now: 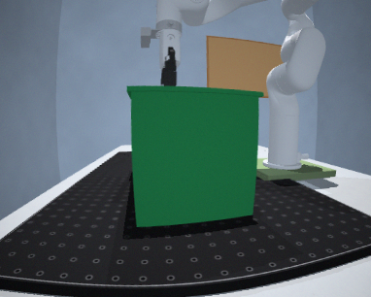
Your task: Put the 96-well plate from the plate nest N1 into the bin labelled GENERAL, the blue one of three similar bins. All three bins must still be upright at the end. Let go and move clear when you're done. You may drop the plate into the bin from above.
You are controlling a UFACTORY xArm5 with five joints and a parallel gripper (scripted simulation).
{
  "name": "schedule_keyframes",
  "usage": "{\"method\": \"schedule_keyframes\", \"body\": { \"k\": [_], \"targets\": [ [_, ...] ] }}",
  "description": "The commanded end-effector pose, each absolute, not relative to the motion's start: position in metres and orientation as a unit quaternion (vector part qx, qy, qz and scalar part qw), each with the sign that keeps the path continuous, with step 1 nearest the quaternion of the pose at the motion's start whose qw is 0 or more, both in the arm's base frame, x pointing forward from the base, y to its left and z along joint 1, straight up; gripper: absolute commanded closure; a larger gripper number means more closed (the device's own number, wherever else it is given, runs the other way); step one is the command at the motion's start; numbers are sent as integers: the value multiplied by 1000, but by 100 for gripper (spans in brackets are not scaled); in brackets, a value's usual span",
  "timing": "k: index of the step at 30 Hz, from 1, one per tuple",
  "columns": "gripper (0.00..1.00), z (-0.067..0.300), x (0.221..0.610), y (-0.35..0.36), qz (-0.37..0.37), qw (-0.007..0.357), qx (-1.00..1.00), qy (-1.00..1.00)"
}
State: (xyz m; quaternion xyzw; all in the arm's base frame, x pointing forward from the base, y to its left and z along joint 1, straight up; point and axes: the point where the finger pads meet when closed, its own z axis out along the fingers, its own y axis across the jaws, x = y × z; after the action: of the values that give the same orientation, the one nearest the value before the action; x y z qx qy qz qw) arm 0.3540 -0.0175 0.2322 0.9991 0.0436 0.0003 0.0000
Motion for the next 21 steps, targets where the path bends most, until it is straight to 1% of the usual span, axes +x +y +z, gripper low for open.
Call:
{"method": "schedule_keyframes", "body": {
  "k": [1,11,21],
  "targets": [
    [100,234,355,-18,2,0,999,44],
    [100,234,355,-18,2,0,999,44],
    [100,220,355,-18,2,0,999,44]
  ]
}}
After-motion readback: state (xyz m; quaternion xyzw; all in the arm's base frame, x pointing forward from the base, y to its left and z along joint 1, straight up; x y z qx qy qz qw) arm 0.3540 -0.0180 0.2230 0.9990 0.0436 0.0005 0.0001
